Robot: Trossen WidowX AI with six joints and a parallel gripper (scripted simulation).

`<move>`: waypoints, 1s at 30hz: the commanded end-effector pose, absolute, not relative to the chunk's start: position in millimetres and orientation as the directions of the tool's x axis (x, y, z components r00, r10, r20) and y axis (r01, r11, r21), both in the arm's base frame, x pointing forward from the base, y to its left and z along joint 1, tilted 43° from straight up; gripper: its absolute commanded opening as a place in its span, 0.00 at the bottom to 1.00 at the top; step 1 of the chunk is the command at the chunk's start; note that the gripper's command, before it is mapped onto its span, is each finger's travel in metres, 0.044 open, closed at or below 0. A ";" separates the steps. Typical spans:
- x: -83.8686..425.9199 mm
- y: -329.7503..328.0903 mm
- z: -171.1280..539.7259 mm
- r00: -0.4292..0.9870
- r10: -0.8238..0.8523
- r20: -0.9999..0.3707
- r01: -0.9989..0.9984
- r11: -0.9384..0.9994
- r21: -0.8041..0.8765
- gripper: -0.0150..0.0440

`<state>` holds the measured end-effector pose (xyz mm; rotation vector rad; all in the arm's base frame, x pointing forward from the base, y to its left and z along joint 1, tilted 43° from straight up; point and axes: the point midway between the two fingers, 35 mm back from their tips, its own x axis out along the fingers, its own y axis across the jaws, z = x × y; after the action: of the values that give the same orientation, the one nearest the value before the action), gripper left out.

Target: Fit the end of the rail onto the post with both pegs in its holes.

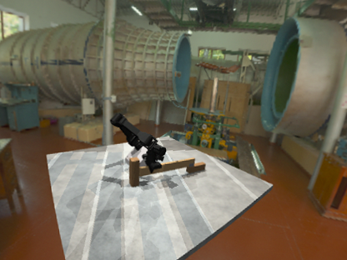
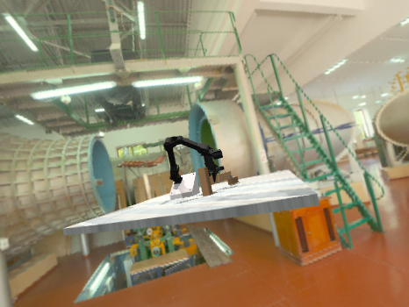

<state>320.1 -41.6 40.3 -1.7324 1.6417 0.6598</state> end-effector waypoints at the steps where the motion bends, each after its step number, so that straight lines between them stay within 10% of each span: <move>1: 320.2 -42.8 44.7 0.091 -0.669 -0.738 -0.993 -0.005 -0.118 0.25; 30: 321.4 -38.3 39.2 0.091 -0.669 -0.738 -0.993 -0.005 -0.118 0.25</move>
<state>320.0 -39.8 39.1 -1.7349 1.6480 0.6606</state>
